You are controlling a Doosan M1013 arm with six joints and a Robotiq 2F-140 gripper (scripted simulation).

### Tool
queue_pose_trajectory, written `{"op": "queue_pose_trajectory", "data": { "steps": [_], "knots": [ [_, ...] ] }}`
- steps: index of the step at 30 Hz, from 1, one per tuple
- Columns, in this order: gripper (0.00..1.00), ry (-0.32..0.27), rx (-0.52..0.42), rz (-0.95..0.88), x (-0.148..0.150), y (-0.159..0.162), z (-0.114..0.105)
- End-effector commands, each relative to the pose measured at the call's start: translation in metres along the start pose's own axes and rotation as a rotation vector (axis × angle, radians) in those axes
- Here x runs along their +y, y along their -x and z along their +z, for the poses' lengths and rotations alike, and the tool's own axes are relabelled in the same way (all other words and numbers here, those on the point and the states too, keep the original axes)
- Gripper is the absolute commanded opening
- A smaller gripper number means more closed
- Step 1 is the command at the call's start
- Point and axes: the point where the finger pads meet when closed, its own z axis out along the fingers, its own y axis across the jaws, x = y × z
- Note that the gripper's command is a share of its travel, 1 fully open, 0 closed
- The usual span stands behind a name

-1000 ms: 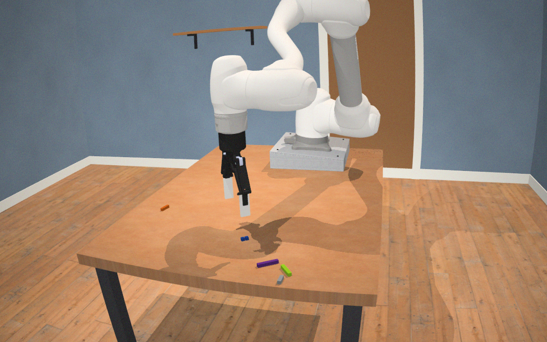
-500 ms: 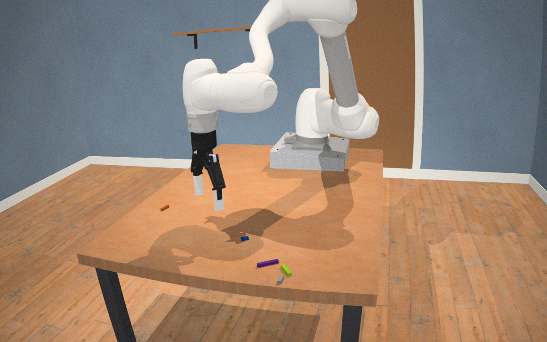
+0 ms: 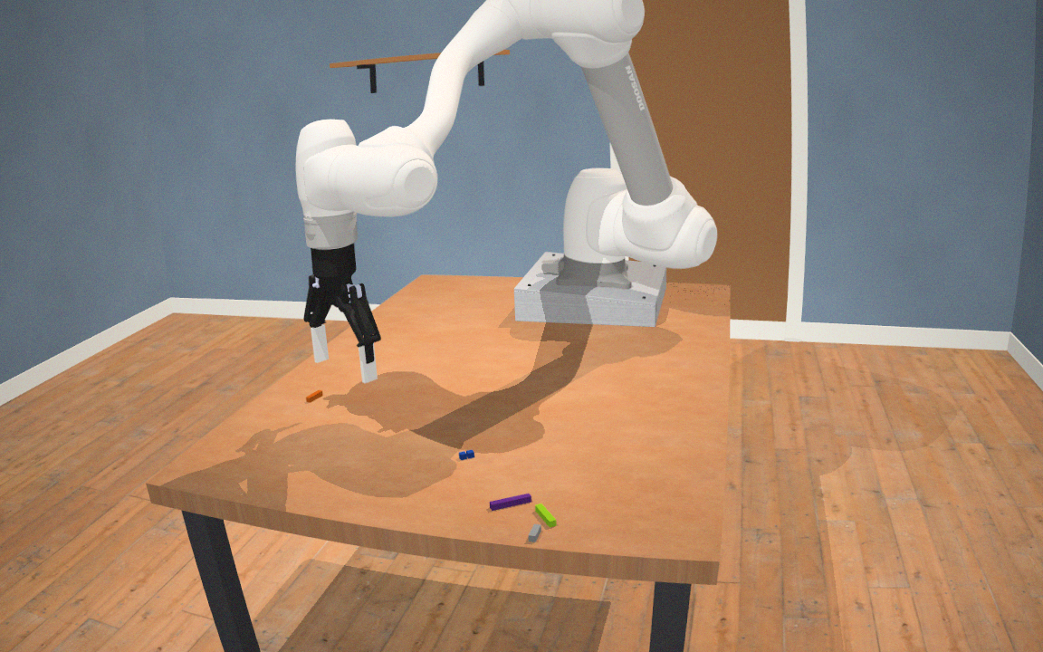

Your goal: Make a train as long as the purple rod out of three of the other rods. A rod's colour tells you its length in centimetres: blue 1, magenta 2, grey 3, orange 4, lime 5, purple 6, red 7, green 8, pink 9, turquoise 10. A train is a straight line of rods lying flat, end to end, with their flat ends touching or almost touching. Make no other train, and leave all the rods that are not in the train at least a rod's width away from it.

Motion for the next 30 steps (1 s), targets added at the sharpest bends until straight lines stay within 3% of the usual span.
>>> {"op": "queue_pose_trajectory", "data": {
  "steps": [1, 2, 3, 12, 15, 16, 30],
  "knots": [
    [1.00, 0.006, -0.001, -0.059, -0.032, -0.001, 0.002],
    [1.00, 0.006, -0.001, -0.059, -0.032, -0.001, 0.002],
    [1.00, 0.007, -0.001, -0.110, -0.060, -0.004, 0.004],
    [1.00, 0.008, -0.002, -0.256, -0.142, -0.018, 0.009],
    [1.00, 0.008, -0.002, -0.267, -0.148, -0.019, 0.009],
    [0.23, 0.008, -0.002, -0.267, -0.148, -0.019, 0.009],
    [0.23, 0.008, -0.002, -0.267, -0.148, -0.019, 0.009]
  ]
}}
